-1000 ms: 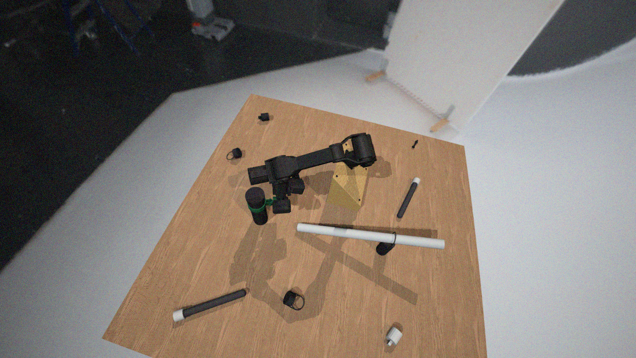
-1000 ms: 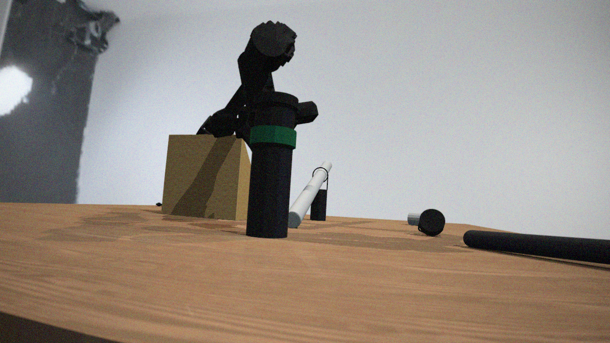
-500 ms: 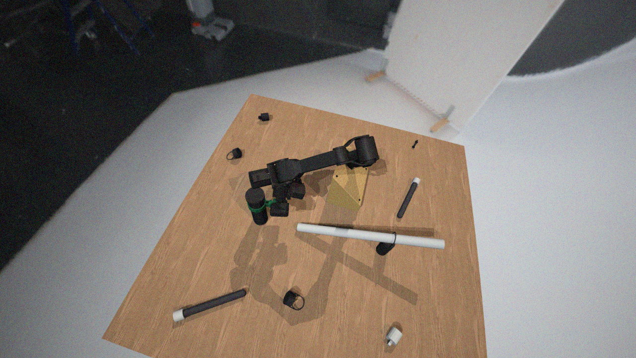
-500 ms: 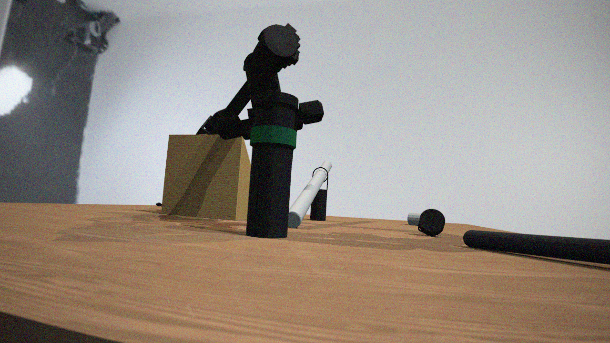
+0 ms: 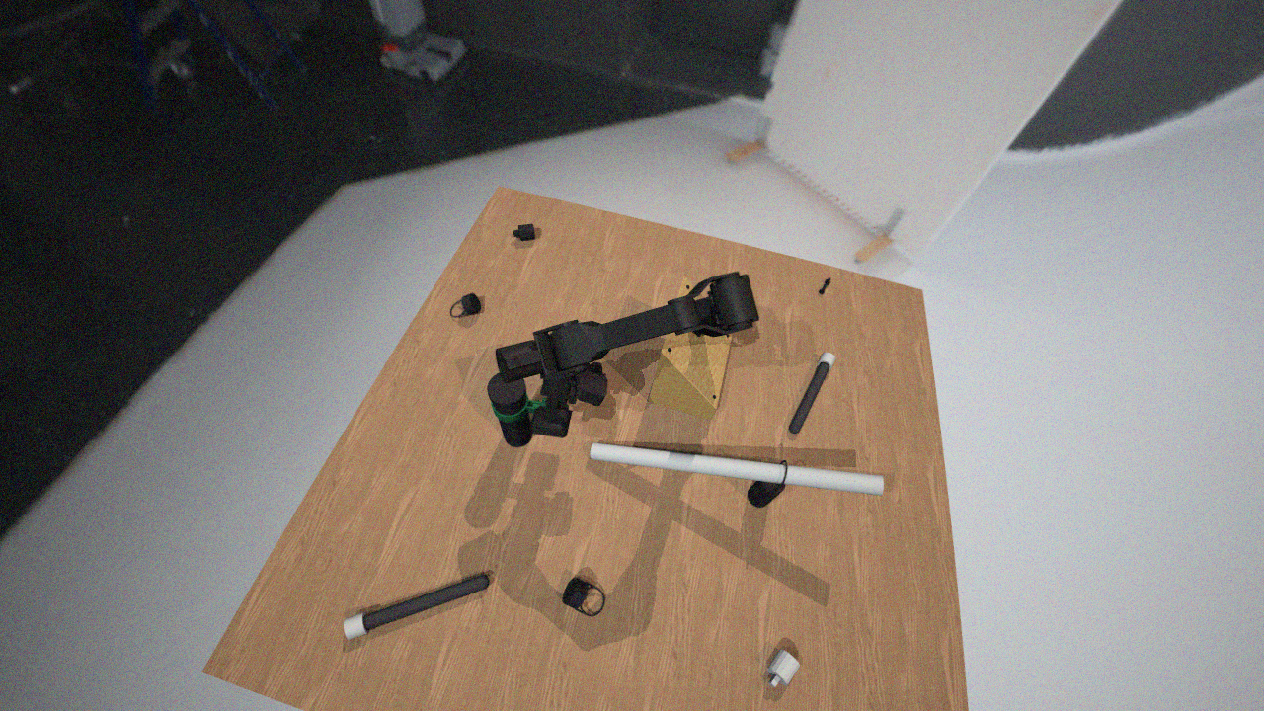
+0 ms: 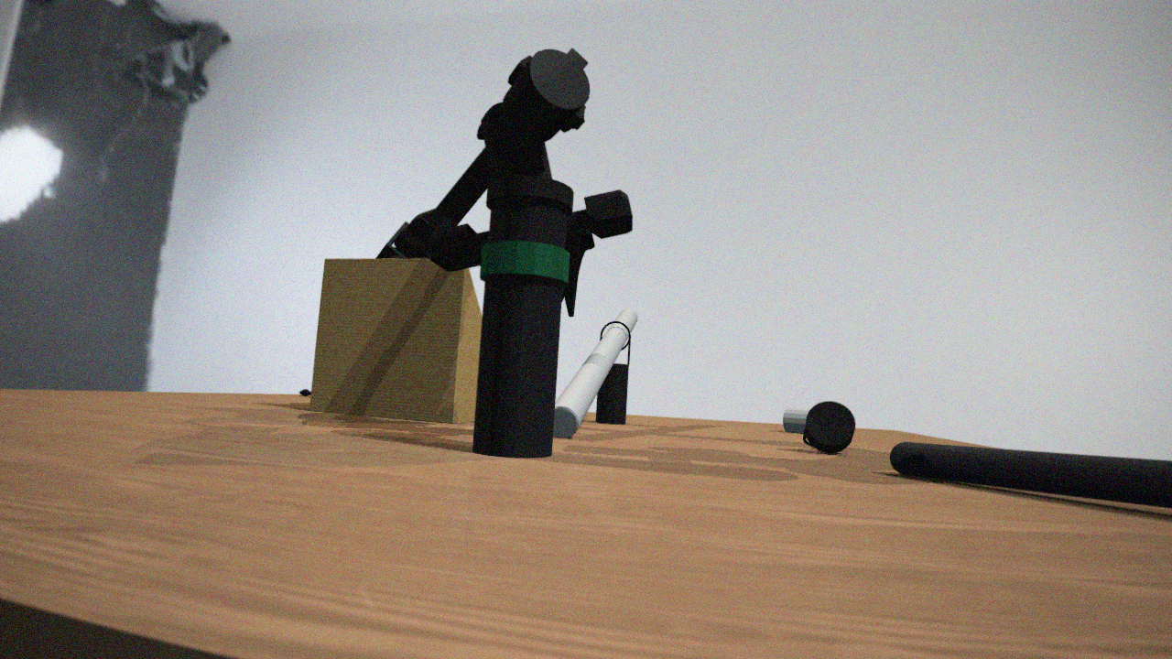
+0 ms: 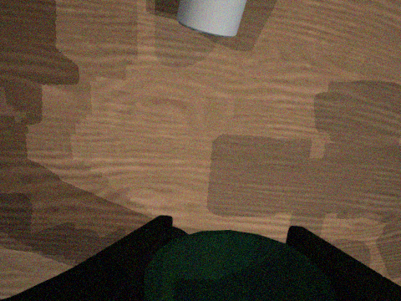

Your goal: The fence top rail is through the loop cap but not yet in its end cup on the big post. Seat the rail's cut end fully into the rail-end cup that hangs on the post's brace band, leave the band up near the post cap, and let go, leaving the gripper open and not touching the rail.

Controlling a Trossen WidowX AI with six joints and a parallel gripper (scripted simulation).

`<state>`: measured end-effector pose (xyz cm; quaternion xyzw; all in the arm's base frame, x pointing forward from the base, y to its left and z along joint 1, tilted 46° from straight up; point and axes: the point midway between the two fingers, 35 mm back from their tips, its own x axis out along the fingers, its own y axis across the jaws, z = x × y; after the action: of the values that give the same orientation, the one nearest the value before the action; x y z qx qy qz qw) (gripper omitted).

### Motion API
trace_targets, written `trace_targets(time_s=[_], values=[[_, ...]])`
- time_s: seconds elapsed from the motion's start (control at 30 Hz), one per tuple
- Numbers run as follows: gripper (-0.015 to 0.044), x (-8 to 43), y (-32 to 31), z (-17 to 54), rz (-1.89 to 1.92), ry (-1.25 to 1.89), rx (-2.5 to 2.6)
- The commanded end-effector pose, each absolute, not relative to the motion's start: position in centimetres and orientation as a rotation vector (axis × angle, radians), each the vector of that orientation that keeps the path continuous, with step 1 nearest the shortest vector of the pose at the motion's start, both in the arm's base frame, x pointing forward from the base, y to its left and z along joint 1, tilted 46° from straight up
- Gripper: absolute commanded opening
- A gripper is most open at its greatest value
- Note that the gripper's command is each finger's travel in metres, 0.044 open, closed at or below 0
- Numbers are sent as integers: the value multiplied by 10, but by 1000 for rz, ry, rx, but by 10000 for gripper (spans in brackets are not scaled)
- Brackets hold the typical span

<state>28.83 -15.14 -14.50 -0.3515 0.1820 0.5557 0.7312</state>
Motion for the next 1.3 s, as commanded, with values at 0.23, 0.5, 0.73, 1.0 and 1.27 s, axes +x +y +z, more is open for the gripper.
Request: trace_targets(time_s=[0.23,0.5,0.73,1.0,1.27], values=[[0,297,-151,-144,1185,475,-708],[0,301,-151,-144,1170,504,-683],[0,299,-151,-144,1181,484,-701],[0,297,-151,-144,1187,472,-711],[0,298,-151,-144,1185,478,-709]])
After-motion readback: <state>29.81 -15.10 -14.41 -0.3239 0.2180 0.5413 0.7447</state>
